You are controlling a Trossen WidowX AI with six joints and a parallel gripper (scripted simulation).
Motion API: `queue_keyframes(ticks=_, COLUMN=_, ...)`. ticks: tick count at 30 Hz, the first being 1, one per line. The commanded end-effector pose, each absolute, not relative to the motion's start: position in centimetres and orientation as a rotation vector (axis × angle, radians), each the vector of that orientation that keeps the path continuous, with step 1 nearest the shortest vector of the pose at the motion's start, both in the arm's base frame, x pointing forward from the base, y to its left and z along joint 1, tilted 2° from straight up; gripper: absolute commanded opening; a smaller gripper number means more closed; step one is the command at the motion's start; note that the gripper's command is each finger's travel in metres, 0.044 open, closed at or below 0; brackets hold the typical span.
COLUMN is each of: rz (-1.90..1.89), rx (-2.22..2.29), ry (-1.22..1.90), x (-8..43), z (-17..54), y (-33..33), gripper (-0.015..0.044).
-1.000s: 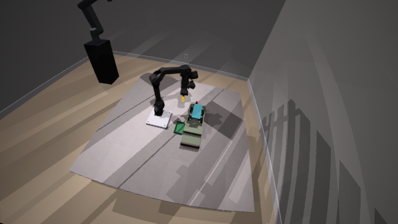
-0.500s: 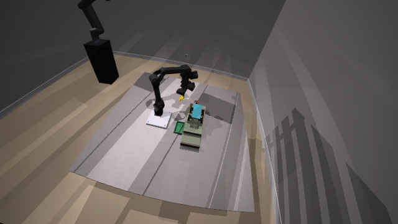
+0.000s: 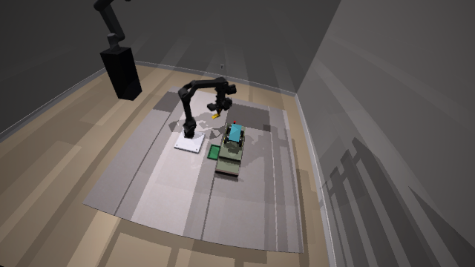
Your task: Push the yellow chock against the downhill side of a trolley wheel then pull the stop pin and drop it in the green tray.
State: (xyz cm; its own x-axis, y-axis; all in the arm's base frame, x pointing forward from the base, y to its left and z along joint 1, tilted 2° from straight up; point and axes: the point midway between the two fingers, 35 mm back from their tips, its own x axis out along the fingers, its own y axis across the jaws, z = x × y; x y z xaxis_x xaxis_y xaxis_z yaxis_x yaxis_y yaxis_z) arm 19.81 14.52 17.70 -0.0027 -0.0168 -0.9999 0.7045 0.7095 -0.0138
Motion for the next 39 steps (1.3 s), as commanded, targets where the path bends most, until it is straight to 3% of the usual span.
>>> queue_keyframes(ticks=1, rz=-0.737, rx=0.706, ry=1.441, x=19.8, z=17.7, y=14.5, gripper=0.0)
queue_keyframes(ticks=21, rz=-1.251, rx=1.222, ry=1.176, x=19.8, z=17.7, y=14.5, gripper=0.0)
queue_keyframes(ticks=39, rz=-1.268, rx=1.237, ry=1.162, x=20.6, z=17.4, y=10.9, gripper=0.0)
